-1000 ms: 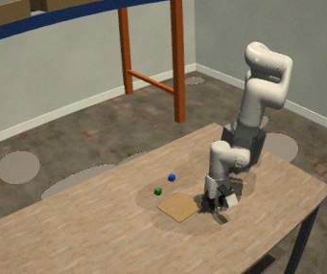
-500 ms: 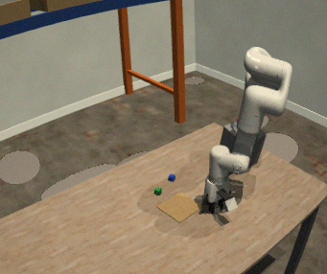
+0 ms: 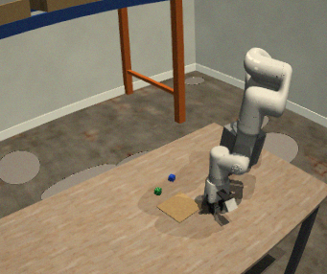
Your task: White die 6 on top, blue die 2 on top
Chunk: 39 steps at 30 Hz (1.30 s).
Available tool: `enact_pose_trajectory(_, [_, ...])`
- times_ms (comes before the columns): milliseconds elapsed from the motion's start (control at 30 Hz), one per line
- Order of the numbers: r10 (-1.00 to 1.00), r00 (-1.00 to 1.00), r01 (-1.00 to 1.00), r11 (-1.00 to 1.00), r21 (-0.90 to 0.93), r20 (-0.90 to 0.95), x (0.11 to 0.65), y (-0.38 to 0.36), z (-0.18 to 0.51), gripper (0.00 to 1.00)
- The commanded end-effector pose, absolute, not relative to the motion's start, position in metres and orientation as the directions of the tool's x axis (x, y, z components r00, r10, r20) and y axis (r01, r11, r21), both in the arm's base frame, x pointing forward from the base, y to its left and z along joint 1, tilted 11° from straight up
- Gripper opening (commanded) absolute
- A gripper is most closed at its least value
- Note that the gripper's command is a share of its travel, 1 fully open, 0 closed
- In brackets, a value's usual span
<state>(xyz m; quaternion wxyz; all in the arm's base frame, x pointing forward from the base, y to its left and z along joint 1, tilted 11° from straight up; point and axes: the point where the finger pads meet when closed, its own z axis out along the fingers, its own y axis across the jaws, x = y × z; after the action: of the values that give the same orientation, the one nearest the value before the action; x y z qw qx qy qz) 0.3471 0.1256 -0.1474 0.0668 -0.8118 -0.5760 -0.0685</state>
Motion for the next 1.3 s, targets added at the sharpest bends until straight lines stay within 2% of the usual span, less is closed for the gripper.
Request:
enact_pose_trajectory(0, [0.926, 0.327, 0.944, -0.328, -0.028, 0.189, 0.3481, 0.1258, -0.1467, 0.42])
enact_pose_trajectory(767, [0.926, 0.327, 0.944, -0.328, -0.028, 0.189, 0.3481, 0.1258, -0.1467, 0.42])
enact_pose_trajectory(800, [0.926, 0.327, 0.944, -0.328, -0.028, 0.189, 0.3481, 0.1258, -0.1467, 0.21])
enact_pose_trajectory(1267, [0.926, 0.327, 0.944, -0.328, -0.028, 0.189, 0.3481, 0.1258, -0.1467, 0.21])
